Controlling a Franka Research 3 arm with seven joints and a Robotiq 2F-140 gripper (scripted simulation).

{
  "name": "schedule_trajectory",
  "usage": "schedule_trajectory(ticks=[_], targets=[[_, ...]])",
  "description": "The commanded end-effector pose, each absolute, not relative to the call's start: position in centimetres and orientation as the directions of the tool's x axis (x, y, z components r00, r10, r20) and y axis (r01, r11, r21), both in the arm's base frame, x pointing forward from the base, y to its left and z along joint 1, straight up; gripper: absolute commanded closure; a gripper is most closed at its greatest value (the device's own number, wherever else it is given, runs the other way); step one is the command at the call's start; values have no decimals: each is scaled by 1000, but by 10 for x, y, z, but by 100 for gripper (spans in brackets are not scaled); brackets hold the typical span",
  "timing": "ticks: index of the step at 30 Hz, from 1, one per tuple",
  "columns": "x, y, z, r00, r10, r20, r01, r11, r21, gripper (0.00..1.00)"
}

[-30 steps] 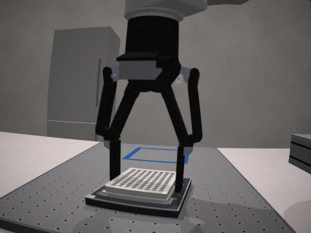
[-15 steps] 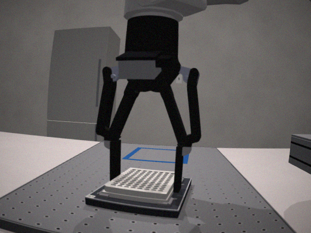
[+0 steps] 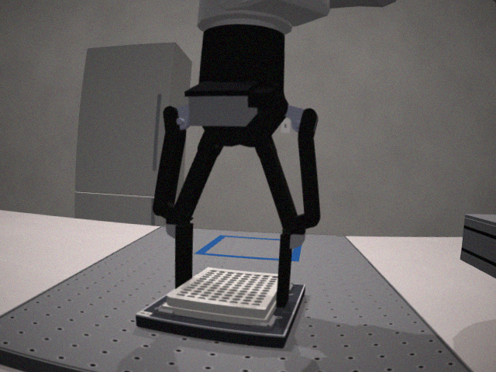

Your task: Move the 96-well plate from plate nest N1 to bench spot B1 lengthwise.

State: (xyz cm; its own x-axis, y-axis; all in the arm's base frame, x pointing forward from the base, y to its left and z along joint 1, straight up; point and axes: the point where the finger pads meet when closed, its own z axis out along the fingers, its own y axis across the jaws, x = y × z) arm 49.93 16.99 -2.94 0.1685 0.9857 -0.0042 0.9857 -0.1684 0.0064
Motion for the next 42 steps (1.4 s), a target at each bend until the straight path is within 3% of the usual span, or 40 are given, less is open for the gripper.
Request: schedule_trajectory(ticks=[1,42], targets=[[499,170,-29,171,985,-3,985,-171,7,40],[499,171,27,171,985,-3,985,-171,7,40]])
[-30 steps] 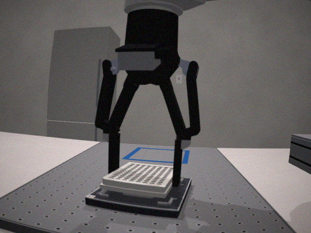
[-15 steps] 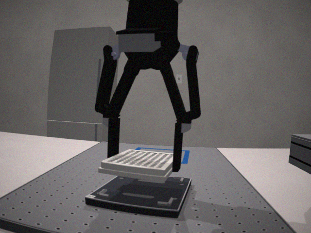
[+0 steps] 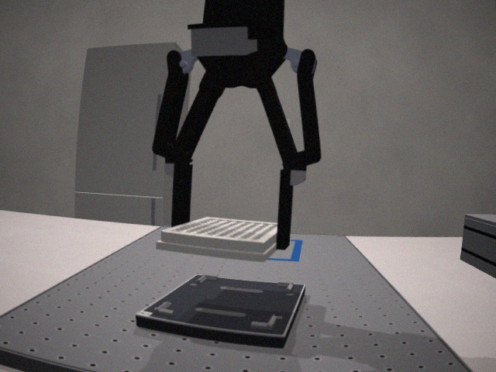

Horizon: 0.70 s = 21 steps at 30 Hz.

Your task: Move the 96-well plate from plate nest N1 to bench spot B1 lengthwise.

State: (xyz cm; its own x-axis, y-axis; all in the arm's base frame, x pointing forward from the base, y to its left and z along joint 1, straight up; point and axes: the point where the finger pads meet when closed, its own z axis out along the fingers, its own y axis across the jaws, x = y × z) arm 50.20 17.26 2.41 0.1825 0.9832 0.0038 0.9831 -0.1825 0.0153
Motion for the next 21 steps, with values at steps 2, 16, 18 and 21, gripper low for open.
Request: schedule_trajectory(ticks=[2,16,18,21], targets=[[499,171,31,171,985,-3,985,-171,7,40],[499,171,33,171,985,-3,985,-171,7,40],[499,171,33,171,985,-3,985,-171,7,40],[499,171,33,171,985,-3,985,-171,7,40]])
